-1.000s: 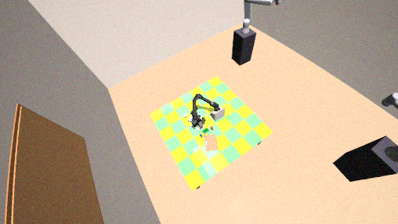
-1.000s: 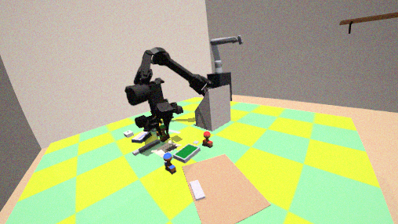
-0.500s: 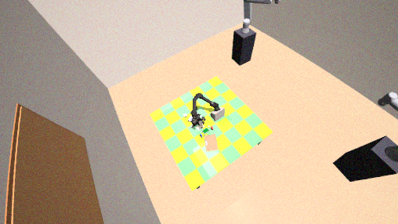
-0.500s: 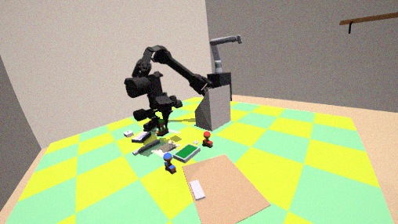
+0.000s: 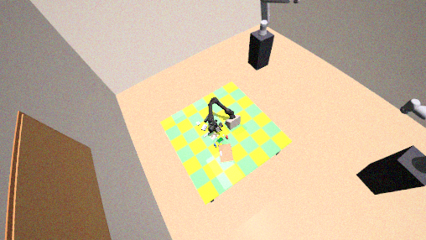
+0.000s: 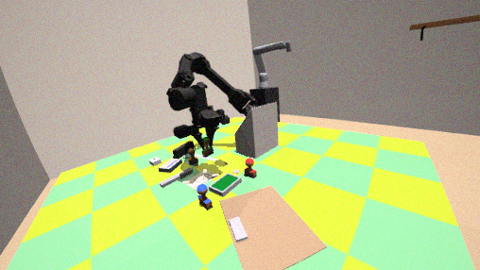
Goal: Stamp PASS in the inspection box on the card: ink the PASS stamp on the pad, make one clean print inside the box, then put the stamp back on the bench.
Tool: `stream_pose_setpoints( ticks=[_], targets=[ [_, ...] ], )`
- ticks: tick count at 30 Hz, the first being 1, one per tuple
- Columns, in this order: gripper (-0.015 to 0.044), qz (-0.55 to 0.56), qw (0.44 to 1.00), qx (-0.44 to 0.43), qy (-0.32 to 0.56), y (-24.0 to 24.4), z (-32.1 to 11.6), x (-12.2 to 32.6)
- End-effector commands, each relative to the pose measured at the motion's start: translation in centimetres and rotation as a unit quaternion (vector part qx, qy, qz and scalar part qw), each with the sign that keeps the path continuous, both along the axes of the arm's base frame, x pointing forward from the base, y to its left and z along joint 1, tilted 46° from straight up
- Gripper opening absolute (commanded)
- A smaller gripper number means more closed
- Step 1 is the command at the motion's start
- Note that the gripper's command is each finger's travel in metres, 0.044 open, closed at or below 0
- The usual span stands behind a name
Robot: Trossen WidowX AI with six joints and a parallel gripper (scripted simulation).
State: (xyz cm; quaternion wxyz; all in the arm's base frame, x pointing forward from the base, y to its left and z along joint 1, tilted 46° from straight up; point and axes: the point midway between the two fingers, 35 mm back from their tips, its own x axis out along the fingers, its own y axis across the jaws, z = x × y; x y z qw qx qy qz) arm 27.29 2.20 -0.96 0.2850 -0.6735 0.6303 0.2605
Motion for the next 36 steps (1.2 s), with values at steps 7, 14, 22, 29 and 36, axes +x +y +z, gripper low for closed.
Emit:
stream_pose_setpoints(
  ticks=[7, 14, 22, 29, 36],
  targets=[
    [0.0, -0.001, 1.0, 0.002, -0.001, -0.6, 0.0, -4.1],
    [0.0, -0.002, 1.0, 0.002, -0.001, -1.2, -0.1, -6.4],
    [0.0, -0.001, 1.0, 0.003, -0.001, -1.8, -0.8, -6.3],
    [0.0, -0.001, 1.0, 0.003, -0.001, -2.5, -1.6, -6.1],
    [0.0, -0.001, 1.0, 0.004, -0.001, -3.3, -2.5, -5.9]
  ],
)
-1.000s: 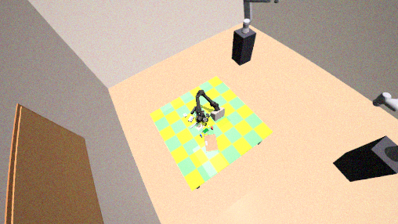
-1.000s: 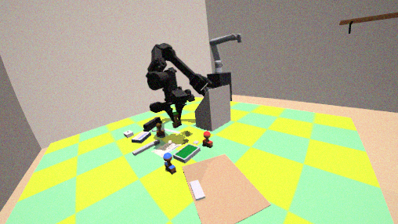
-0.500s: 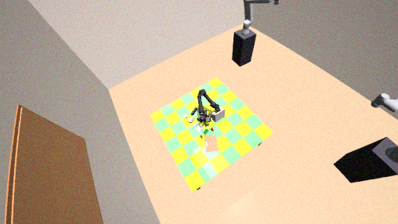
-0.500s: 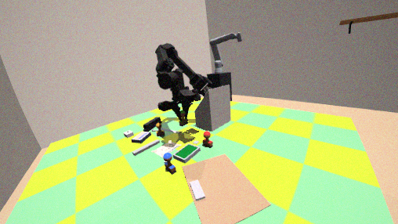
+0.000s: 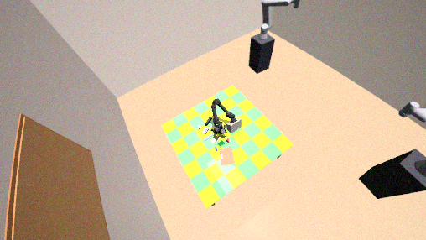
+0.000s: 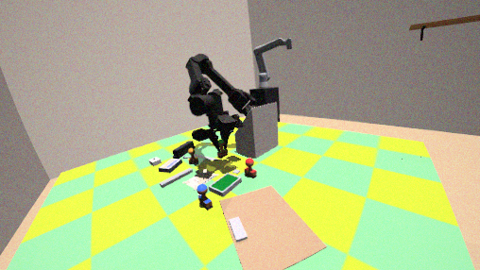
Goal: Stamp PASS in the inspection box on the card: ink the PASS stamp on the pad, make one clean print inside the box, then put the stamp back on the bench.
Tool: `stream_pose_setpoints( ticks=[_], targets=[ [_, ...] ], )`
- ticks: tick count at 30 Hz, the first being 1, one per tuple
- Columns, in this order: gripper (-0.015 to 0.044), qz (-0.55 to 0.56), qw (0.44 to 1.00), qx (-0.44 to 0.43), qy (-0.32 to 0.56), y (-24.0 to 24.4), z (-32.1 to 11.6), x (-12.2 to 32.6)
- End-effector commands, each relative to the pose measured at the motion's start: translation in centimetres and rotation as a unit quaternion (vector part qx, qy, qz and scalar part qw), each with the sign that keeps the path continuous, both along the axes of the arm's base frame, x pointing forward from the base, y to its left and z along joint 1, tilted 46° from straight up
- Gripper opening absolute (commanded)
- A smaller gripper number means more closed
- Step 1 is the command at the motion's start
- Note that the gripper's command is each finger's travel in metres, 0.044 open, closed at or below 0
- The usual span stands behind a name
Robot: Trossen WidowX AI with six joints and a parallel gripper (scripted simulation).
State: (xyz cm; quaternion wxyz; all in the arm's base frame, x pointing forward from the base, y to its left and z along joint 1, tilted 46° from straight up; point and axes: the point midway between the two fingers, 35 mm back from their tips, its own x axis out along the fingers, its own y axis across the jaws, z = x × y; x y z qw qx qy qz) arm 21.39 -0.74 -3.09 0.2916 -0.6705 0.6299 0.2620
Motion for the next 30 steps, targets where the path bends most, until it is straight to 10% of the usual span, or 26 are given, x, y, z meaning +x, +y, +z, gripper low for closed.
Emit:
stream_pose_setpoints(
  ticks=[1, 25, 30],
  targets=[
    [0.0, 0.002, 1.0, -0.003, 0.002, -0.5, -0.4, 0.0],
    [0.0, 0.001, 1.0, -0.007, 0.002, -3.2, -2.7, 0.0],
    [0.0131, -0.001, 1.0, -0.004, 0.0, -2.9, -2.6, 0.1]
  ],
)
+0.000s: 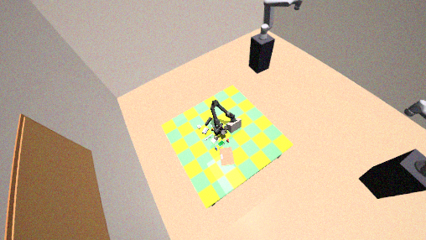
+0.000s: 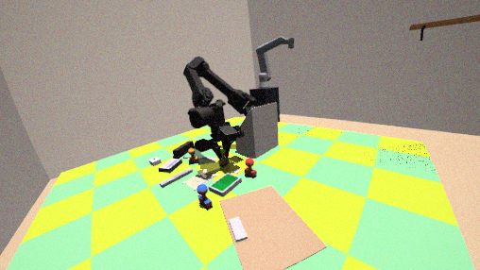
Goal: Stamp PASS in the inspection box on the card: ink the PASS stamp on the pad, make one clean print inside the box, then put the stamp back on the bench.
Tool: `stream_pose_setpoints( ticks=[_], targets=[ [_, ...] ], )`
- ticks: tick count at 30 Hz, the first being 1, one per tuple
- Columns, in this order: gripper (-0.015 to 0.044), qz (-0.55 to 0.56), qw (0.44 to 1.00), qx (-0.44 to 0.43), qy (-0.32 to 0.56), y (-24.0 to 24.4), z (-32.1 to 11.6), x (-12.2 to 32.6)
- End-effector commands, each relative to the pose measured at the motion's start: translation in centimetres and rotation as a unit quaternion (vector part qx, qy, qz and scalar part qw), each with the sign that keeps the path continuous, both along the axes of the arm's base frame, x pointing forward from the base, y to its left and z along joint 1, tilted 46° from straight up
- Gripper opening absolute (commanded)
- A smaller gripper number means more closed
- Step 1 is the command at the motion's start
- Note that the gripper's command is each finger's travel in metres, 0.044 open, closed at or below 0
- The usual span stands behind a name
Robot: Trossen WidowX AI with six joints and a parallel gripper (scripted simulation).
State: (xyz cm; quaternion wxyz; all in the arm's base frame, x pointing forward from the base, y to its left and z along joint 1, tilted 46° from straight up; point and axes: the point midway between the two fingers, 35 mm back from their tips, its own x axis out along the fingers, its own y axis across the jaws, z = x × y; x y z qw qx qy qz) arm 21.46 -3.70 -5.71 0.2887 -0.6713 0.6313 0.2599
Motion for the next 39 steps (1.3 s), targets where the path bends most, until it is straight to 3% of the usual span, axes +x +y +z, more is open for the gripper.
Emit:
stream_pose_setpoints(
  ticks=[1, 5, 9, 17, 39],
  targets=[
    [0.0157, 0.0, 1.0, 0.0, -0.001, 0.0, 0.0, 0.0],
    [0.0259, 0.0, 1.0, 0.0, -0.001, 0.0, 0.0, 0.0],
    [0.0259, 0.001, 1.0, 0.003, -0.001, 0.9, 0.6, 0.2],
    [0.0259, 0.001, 1.0, 0.0, 0.001, 8.4, 8.3, -1.1],
    [0.0259, 0.004, 1.0, -0.001, 0.001, 8.3, 8.3, -1.0]
  ],
)
